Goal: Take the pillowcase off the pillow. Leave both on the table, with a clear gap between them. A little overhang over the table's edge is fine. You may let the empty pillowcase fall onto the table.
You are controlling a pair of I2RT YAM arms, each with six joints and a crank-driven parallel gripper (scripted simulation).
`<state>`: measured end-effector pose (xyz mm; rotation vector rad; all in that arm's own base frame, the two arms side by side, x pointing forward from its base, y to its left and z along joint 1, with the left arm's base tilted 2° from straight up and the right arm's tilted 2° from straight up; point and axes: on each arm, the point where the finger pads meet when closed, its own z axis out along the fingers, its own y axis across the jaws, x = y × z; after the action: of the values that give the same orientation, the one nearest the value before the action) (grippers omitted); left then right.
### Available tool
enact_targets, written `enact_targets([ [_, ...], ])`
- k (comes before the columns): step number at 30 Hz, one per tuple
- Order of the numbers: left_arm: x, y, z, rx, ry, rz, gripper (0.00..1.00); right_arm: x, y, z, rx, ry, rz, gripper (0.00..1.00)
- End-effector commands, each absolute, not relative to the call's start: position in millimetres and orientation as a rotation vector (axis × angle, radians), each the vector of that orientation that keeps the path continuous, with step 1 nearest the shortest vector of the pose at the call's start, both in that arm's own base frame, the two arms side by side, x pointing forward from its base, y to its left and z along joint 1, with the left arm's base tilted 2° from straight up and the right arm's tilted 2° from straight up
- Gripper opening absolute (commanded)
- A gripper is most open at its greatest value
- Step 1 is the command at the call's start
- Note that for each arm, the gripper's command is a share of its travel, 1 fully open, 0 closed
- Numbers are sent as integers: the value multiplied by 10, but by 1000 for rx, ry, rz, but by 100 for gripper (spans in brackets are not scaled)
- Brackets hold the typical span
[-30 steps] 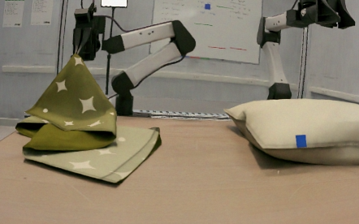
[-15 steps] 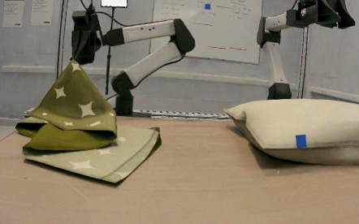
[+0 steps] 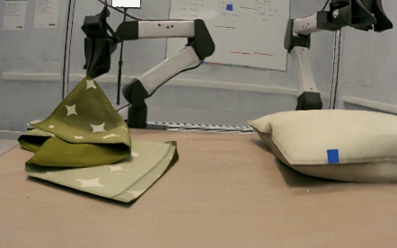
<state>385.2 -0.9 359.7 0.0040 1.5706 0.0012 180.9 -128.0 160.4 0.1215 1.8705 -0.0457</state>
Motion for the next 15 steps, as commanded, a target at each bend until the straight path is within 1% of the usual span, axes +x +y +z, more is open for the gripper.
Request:
enact_targets([
  [1,3810,-7,3759,-3,1539,-8,63,1718,-1208,1561,62,1995,-8,1],
  [15,3810,-7,3759,-3,1539,-8,63,1731,-1236,1703,32,1964,-42,1],
])
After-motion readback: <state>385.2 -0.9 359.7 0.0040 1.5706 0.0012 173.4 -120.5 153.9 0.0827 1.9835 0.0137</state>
